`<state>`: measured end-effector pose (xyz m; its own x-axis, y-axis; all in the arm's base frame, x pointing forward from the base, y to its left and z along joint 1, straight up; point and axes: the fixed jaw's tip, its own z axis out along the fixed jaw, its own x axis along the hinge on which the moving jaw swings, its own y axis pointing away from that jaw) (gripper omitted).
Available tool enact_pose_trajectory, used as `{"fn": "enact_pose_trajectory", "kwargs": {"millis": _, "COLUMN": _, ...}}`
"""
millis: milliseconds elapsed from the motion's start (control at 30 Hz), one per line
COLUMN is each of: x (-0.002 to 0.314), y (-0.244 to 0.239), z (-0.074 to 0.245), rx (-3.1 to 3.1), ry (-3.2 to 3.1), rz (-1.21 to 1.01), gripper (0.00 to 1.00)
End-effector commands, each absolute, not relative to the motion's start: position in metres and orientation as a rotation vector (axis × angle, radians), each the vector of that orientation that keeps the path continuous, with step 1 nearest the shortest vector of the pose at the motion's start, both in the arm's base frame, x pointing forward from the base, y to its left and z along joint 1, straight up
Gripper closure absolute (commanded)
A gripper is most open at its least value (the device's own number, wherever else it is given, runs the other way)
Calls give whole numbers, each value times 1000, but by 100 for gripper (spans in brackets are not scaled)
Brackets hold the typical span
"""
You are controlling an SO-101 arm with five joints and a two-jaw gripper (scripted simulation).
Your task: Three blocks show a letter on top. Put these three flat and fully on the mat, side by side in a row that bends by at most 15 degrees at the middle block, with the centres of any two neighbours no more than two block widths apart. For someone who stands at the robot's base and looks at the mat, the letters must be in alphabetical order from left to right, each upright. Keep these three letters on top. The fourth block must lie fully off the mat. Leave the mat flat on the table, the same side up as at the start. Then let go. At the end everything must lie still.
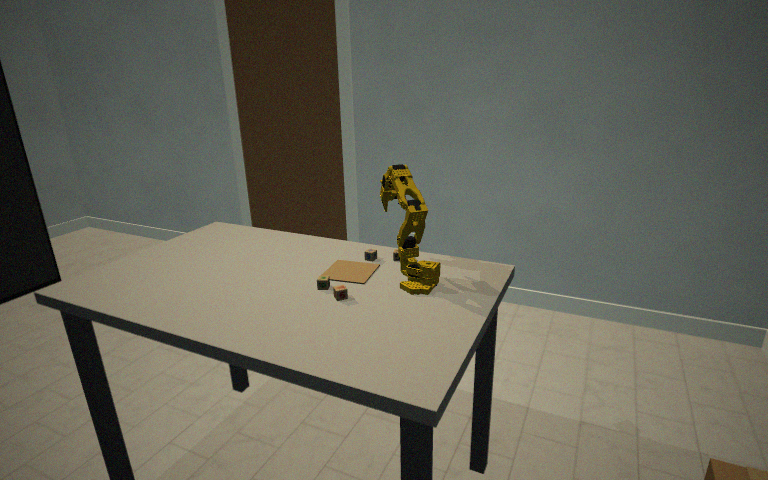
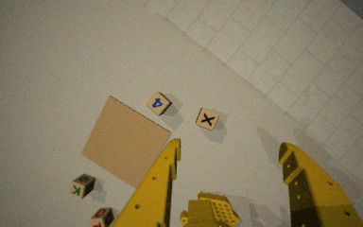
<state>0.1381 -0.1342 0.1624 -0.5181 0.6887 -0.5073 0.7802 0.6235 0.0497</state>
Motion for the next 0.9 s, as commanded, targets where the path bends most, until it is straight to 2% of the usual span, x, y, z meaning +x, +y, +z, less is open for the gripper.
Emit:
{"fn": "enact_pose_trajectory", "kwargs": {"millis": 0, "x": 147, "y": -132, "z": 181, "rx": 966, "ry": 2355, "rz": -305, "gripper": 65}}
{"fn": "enact_pose_trajectory", "kwargs": {"millis": 867, "x": 182, "y": -93, "z": 183, "rx": -297, "ry": 2573, "rz": -480, "gripper": 65}}
